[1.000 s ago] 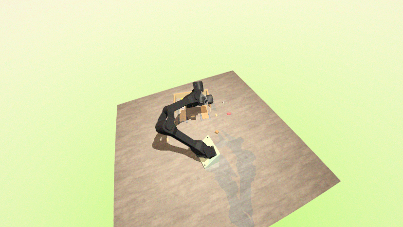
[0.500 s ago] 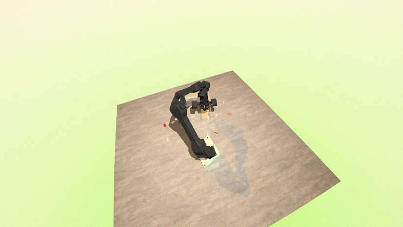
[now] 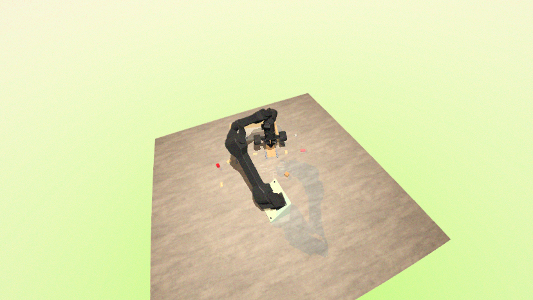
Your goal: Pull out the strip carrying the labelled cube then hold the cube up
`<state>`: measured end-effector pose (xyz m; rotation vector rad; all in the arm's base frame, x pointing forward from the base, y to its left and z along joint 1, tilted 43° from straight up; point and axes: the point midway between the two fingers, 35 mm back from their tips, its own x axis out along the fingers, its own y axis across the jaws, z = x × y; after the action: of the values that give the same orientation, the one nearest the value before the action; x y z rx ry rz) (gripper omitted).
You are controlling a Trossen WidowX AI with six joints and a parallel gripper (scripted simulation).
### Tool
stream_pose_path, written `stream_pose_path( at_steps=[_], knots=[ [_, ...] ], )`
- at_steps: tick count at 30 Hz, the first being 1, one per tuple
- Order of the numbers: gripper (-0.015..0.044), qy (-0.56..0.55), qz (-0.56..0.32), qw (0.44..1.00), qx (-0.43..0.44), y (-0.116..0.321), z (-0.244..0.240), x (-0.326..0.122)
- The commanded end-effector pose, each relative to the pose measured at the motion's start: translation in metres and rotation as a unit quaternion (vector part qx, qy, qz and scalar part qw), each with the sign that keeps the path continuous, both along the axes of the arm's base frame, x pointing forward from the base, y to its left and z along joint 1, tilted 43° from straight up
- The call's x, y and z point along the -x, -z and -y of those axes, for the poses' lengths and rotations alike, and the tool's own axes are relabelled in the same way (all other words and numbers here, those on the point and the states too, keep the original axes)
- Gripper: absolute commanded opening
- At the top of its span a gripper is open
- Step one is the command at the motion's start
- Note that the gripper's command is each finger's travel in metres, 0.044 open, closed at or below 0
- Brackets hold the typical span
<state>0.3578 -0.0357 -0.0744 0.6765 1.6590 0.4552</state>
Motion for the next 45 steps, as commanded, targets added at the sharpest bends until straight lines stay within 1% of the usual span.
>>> stream_pose_path(
  at_steps=[1,30,45],
  knots=[
    [0.0000,0.001,-0.006,1.000,-0.003,0.008,-0.006,0.002],
    [0.0000,0.001,-0.006,1.000,-0.005,0.042,-0.038,0.005],
    [0.0000,0.001,-0.006,1.000,-0.005,0.043,-0.039,0.005]
  ],
)
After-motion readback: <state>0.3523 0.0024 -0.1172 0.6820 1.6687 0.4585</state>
